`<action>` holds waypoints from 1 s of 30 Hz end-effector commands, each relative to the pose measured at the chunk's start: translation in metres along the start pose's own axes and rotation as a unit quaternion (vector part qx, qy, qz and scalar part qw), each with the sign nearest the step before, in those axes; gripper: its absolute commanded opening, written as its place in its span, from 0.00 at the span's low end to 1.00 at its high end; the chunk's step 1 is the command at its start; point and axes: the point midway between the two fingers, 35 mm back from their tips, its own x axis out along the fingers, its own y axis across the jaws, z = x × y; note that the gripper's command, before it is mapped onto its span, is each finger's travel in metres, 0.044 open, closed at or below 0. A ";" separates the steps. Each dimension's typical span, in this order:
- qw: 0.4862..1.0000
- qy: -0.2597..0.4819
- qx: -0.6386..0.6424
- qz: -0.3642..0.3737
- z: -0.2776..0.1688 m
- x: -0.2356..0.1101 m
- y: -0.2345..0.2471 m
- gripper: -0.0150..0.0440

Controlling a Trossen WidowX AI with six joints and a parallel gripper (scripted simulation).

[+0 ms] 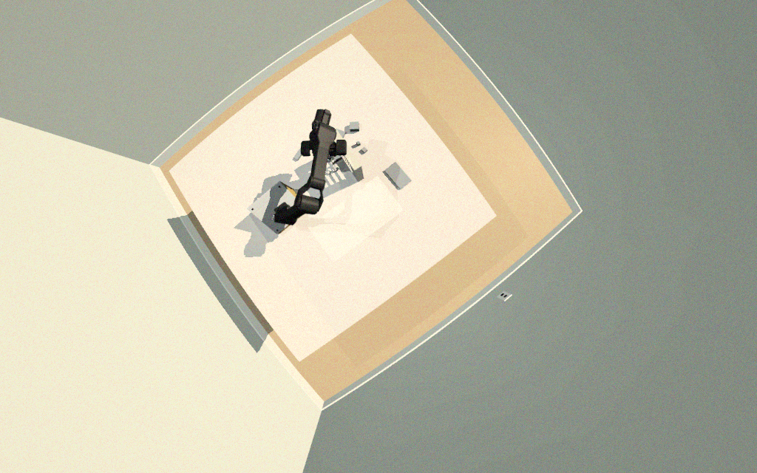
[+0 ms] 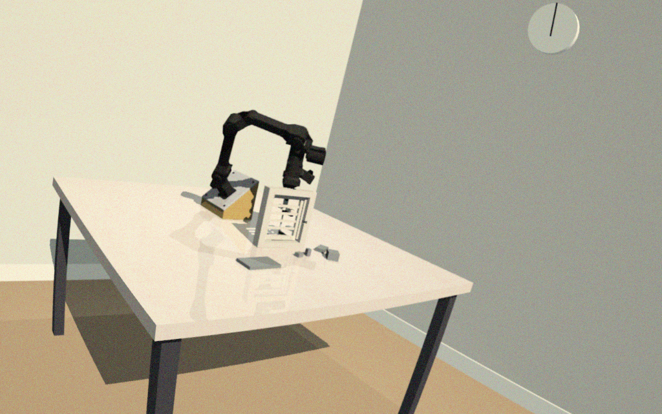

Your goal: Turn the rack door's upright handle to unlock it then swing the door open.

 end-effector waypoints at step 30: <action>0.893 0.001 -0.449 0.000 0.000 0.000 0.000 0.52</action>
